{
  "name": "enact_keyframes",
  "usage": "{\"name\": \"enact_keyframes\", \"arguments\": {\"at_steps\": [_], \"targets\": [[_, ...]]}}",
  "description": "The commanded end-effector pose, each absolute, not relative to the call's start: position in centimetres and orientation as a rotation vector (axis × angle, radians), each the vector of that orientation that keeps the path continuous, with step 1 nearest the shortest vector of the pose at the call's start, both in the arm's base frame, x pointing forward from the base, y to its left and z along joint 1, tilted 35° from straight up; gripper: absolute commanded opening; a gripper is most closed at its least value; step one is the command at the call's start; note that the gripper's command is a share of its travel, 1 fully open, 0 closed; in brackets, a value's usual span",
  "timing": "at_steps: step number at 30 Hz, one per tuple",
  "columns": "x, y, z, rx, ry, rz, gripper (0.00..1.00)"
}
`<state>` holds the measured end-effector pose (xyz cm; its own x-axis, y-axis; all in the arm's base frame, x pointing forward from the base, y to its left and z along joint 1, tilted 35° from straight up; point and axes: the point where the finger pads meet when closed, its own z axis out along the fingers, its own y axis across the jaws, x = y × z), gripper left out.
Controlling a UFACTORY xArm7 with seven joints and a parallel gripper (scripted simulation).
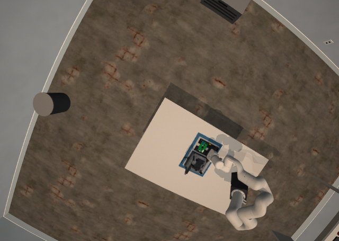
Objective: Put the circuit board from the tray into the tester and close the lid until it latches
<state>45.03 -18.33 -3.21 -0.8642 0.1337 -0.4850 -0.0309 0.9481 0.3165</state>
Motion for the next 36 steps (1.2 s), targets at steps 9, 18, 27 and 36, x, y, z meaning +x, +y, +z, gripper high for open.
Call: {"name": "enact_keyframes", "arguments": {"at_steps": [9,18,27,36], "targets": [[45.1,-18.5,-3.1,0.074,2.579,0.427,1.0],[45.1,-18.5,-3.1,0.074,2.579,0.427,1.0],[45.5,-18.5,-2.8,0.074,2.579,0.427,1.0],[47.2,-18.8,-1.9,0.074,2.579,0.427,1.0]]}}
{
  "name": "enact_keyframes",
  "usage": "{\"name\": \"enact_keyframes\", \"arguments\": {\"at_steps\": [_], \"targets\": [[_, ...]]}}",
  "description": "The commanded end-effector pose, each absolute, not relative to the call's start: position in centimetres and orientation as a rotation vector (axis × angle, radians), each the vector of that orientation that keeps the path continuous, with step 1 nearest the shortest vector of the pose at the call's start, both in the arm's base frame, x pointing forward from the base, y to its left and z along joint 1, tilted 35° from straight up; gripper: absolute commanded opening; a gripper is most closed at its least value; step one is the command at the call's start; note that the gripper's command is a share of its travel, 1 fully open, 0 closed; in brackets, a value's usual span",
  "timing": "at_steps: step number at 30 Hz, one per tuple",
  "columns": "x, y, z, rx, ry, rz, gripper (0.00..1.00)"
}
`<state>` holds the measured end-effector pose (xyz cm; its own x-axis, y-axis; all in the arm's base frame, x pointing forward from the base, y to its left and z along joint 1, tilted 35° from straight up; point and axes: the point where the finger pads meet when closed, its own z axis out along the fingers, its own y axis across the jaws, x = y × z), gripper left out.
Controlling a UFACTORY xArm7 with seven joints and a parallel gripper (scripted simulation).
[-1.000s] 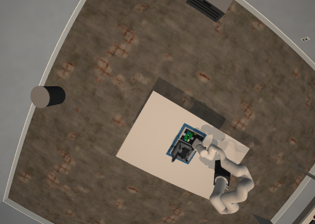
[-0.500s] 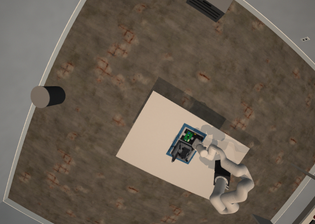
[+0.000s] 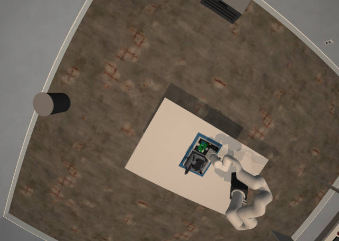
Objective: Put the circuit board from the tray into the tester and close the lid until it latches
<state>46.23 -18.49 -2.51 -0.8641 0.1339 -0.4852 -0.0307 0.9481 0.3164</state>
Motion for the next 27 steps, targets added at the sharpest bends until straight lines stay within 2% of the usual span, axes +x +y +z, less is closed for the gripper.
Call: {"name": "enact_keyframes", "arguments": {"at_steps": [1,27], "targets": [[47.4,-18.8,-1.8,0.074,2.579,0.427,1.0],[50.7,-19.2,0.1,0.074,2.579,0.427,1.0]]}}
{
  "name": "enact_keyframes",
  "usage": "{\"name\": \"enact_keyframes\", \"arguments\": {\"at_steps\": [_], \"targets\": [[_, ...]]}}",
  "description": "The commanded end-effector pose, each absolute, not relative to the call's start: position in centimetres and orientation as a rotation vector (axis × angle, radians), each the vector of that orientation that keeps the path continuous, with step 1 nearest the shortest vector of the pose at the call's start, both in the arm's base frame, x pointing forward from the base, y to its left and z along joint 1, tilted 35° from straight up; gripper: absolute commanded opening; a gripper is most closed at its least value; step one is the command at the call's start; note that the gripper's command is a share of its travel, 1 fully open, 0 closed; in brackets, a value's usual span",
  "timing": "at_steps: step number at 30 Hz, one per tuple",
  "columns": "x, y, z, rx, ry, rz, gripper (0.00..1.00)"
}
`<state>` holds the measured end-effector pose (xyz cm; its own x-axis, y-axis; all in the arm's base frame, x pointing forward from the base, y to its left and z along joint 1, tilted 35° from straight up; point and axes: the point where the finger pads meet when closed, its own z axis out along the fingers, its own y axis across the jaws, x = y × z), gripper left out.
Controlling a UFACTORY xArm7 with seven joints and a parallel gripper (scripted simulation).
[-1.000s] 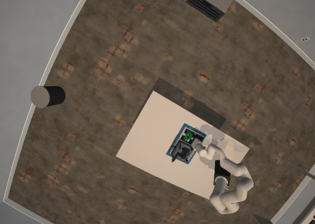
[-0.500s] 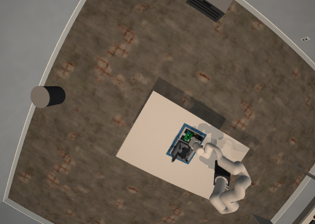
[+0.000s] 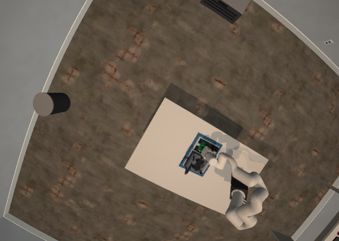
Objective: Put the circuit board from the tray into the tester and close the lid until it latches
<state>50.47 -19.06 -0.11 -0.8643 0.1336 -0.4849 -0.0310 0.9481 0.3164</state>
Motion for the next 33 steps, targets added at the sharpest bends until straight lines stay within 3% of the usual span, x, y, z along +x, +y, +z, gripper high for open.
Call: {"name": "enact_keyframes", "arguments": {"at_steps": [1,14,33], "targets": [[50.69,-19.23,0.09,0.074,2.579,0.427,1.0],[50.7,-19.23,0.1,0.142,2.582,0.447,1.0],[50.7,-19.23,0.1,0.784,2.533,0.617,1.0]]}}
